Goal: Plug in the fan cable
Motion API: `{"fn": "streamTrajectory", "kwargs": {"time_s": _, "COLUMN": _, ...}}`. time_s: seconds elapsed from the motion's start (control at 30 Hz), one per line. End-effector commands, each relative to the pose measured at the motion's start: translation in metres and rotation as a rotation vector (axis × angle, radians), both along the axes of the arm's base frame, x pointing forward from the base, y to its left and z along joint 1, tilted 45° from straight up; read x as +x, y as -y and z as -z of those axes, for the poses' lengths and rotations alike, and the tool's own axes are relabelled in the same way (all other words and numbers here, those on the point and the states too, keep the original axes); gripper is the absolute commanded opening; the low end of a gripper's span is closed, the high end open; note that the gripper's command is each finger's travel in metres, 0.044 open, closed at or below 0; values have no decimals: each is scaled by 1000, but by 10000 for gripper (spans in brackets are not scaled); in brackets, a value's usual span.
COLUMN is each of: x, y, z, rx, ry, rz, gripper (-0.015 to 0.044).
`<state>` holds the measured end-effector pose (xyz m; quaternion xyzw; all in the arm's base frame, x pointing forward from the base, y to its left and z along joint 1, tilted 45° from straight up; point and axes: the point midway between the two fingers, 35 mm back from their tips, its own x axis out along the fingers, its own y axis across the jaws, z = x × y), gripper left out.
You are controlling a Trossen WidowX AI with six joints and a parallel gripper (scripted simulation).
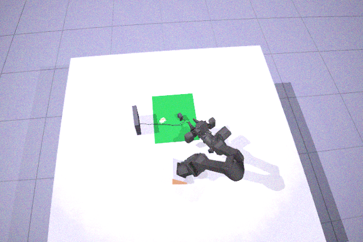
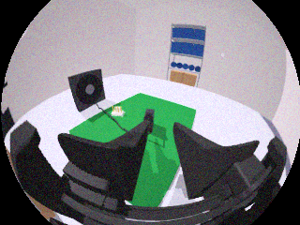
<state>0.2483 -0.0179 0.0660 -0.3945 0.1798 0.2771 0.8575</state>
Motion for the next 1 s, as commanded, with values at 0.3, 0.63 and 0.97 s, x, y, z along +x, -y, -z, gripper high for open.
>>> {"fn": "streamTrajectory", "kwargs": {"time_s": 0.3, "x": -25, "y": -7, "z": -14, "rx": 14, "ry": -29, "rz": 8, "gripper": 219}}
{"fn": "streamTrajectory", "kwargs": {"time_s": 0.63, "x": -21, "y": -12, "z": -5, "rx": 81, "ry": -267, "rz": 96, "gripper": 440}}
{"fn": "streamTrajectory", "kwargs": {"time_s": 0.97, "x": -21, "y": -18, "z": 3, "rx": 90, "ry": -492, "rz": 198, "gripper": 440}}
